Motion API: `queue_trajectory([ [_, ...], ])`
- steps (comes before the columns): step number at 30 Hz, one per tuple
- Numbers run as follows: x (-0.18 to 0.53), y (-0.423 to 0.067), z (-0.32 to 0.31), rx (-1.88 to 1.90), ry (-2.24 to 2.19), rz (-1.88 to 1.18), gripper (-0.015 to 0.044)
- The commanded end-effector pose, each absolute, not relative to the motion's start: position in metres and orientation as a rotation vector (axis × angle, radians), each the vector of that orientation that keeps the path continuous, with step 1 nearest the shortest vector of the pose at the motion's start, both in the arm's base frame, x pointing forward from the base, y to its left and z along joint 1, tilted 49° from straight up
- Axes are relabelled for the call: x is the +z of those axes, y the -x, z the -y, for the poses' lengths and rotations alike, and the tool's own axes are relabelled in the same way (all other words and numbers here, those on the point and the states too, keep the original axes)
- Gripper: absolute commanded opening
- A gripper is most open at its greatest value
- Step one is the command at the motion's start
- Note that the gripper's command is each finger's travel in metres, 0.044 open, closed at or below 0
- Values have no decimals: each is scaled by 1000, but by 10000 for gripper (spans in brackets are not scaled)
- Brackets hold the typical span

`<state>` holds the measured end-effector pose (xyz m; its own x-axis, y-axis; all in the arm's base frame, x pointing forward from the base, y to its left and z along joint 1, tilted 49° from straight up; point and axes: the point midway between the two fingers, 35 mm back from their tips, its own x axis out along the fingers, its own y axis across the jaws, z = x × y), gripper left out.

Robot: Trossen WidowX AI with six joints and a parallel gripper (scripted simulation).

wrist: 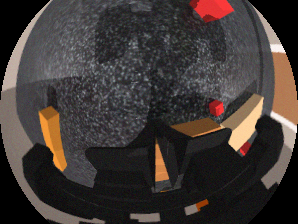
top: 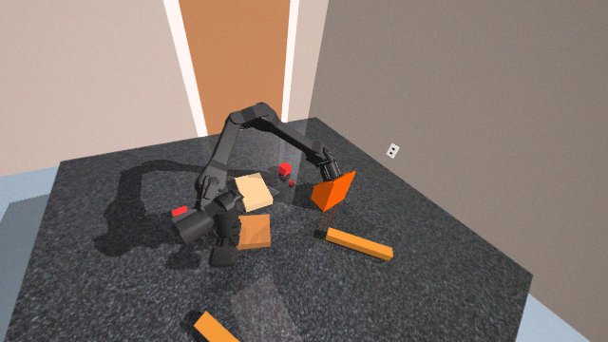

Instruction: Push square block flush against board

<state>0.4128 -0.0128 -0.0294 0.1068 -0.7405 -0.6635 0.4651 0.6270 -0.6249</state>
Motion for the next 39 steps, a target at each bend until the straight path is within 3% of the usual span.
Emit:
queue_trajectory([
  [1, -32, -408, 14, -911, 285, -1165, 0],
  [39, -44, -383, 6, -910, 285, -1166, 0],
])
